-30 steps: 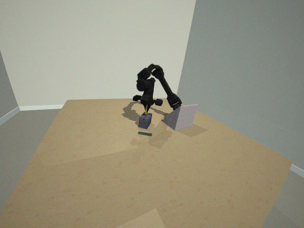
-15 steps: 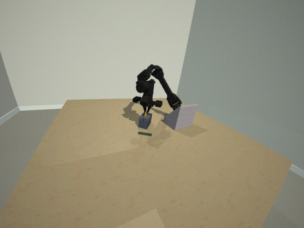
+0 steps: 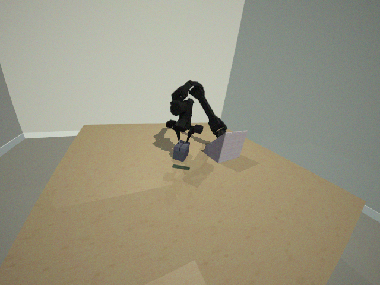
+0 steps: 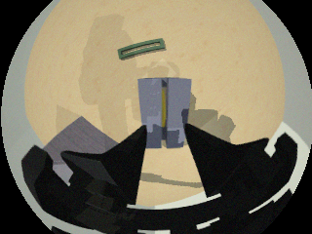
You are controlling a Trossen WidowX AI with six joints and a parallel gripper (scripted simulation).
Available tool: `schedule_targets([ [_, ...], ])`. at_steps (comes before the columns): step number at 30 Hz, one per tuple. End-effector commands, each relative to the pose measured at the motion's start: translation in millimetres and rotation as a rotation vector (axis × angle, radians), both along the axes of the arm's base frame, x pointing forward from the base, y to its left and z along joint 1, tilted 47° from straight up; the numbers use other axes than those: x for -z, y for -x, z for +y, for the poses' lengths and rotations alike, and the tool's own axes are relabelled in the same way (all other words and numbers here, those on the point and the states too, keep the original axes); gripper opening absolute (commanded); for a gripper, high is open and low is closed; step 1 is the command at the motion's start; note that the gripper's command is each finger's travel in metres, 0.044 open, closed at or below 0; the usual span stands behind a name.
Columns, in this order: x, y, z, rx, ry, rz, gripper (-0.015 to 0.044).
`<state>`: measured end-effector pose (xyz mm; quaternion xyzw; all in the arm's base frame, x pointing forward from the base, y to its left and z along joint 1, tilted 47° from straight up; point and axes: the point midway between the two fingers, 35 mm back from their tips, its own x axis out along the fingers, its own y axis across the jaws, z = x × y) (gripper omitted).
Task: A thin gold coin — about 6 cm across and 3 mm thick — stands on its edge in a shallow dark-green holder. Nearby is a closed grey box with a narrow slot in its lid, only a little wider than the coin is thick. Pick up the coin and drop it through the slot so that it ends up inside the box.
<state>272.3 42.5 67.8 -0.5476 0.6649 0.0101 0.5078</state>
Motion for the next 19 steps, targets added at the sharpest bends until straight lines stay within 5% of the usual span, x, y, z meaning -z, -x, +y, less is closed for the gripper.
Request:
schedule_targets([
  [1, -7, 1, 10, -0.001, -0.006, -0.005, 0.0292],
  [7, -33, 7, 34, -0.002, -0.001, -0.001, 0.0440],
  [19, -39, 9, 39, -0.001, 0.002, -0.002, 0.0440],
])
